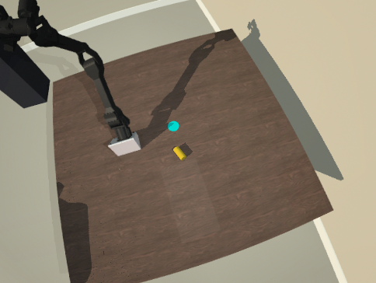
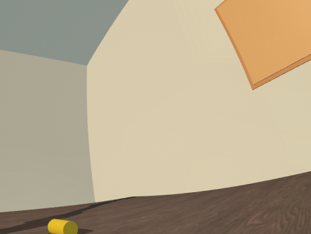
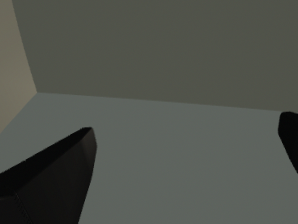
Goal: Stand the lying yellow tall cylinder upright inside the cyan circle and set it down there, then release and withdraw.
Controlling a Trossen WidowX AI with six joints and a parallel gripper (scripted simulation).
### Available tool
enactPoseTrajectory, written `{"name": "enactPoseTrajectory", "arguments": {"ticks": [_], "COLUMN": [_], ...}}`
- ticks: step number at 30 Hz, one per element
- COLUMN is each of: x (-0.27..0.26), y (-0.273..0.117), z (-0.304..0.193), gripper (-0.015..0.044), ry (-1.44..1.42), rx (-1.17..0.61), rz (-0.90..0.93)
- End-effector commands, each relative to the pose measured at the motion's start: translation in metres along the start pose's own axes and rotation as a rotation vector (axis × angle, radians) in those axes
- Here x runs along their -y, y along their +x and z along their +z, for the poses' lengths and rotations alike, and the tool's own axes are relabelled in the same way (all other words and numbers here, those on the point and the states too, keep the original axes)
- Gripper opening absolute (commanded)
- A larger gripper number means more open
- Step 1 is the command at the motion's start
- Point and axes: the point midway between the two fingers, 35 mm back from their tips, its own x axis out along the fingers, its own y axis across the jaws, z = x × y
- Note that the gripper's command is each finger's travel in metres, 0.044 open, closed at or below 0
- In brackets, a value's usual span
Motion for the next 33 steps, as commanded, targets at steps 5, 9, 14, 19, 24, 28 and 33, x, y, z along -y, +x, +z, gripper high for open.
{"name": "enactPoseTrajectory", "arguments": {"ticks": [5, 9, 14, 19, 24, 28, 33], "x": [0.029, 0.063, 0.105, 0.147, 0.187, 0.218, 0.255], "y": [-0.009, -0.022, -0.043, -0.070, -0.100, -0.128, -0.165], "z": [-0.016, -0.033, -0.051, -0.066, -0.077, -0.083, -0.087], "gripper": [0.0309, 0.0309, 0.0309, 0.0309, 0.0309, 0.0309, 0.0309], "ry": [-0.100, -0.212, -0.350, -0.486, -0.617, -0.720, -0.846], "rx": [-0.066, -0.147, -0.254, -0.368, -0.489, -0.590, -0.721], "rz": [-0.066, -0.139, -0.227, -0.309, -0.387, -0.446, -0.515]}}
